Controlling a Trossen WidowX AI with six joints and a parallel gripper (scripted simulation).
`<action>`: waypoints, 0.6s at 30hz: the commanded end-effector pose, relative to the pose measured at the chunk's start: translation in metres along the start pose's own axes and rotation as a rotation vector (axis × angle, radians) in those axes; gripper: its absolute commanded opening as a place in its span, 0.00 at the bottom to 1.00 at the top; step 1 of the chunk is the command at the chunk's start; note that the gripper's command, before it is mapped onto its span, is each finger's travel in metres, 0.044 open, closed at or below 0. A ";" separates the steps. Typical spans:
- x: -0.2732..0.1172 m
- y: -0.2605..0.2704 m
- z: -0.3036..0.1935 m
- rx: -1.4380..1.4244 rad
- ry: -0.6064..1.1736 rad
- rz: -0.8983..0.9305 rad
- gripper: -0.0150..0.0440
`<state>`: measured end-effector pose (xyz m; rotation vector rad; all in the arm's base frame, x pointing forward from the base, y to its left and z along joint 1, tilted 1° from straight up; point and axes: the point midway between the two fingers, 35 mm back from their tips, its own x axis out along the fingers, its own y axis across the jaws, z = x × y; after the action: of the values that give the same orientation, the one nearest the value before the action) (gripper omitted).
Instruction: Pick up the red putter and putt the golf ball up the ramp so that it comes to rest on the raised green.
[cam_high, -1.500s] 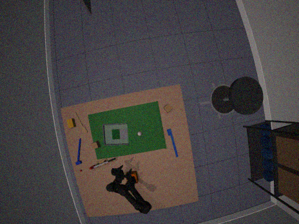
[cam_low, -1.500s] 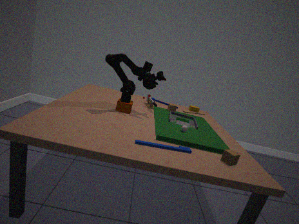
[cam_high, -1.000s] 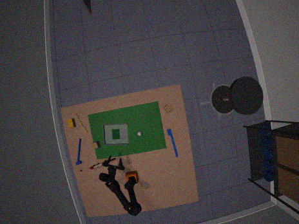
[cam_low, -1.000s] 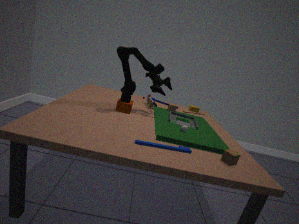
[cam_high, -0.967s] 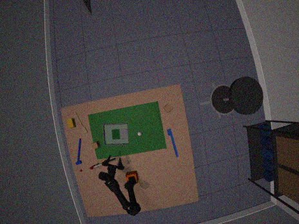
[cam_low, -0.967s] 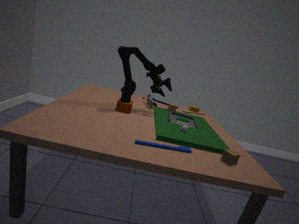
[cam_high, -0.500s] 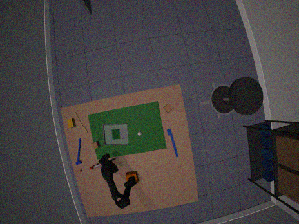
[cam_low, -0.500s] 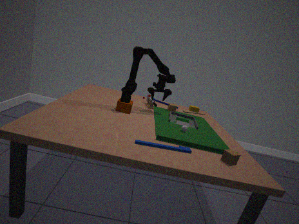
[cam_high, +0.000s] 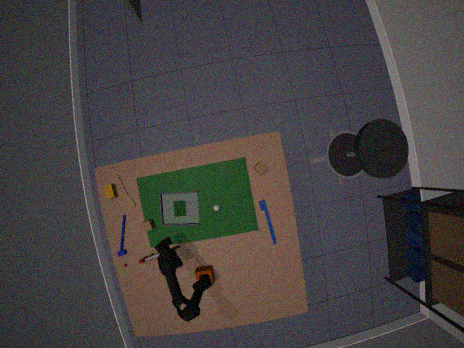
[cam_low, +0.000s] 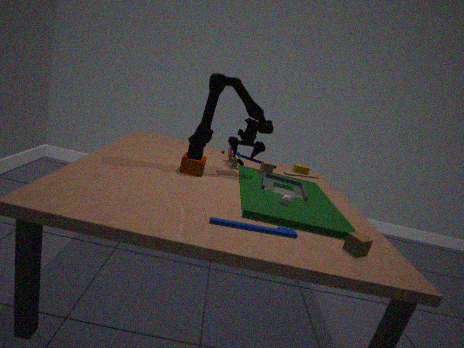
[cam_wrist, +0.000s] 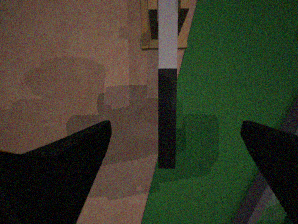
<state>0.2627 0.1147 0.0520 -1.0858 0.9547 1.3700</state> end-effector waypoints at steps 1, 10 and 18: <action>0.010 0.004 -0.003 0.009 -0.001 0.015 1.00; 0.032 0.004 -0.009 0.009 -0.001 0.015 1.00; 0.037 0.004 -0.010 0.009 -0.001 0.015 1.00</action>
<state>0.2621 0.1146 0.0188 -1.0819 0.9597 1.3735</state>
